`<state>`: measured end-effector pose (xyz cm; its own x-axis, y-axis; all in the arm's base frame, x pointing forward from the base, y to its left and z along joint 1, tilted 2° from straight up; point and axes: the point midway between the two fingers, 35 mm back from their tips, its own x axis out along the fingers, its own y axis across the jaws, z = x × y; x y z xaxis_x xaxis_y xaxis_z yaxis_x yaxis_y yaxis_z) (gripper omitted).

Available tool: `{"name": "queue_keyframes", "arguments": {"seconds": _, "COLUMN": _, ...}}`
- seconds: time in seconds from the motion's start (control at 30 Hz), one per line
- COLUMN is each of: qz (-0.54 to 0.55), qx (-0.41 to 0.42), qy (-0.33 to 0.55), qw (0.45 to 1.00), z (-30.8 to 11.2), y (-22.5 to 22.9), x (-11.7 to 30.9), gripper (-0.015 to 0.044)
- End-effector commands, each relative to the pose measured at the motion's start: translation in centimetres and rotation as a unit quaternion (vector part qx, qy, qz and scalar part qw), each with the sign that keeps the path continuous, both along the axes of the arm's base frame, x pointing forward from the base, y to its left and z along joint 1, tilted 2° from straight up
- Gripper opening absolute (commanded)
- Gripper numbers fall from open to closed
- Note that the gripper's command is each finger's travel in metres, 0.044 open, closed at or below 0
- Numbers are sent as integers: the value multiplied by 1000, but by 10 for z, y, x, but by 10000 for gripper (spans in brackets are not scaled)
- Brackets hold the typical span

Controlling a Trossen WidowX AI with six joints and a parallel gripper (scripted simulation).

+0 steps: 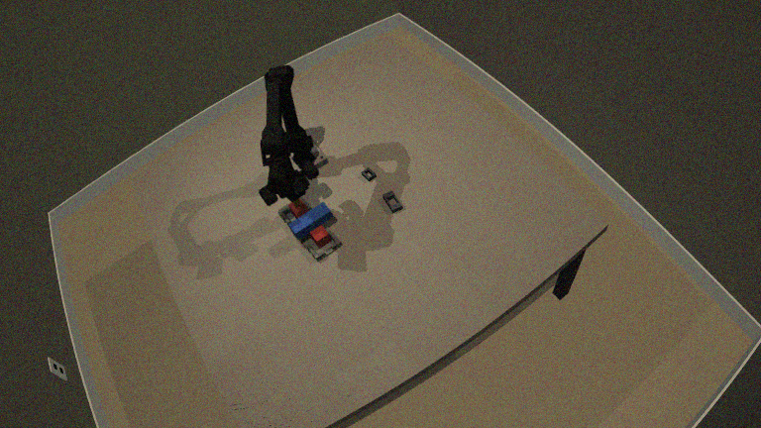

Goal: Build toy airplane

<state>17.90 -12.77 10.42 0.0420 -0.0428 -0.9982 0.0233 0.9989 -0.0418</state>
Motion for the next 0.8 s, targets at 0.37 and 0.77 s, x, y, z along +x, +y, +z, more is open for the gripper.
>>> {"name": "queue_keyframes", "arguments": {"seconds": 0.37, "qz": 2, "qx": 2, "qy": 2, "qw": 1000, "z": -24, "y": 0, "x": -1, "gripper": 65}}
{"name": "queue_keyframes", "arguments": {"seconds": 0.77, "qz": 0, "qx": 1, "qy": 1, "qw": 1000, "z": -23, "y": 0, "x": 0, "gripper": 0}}
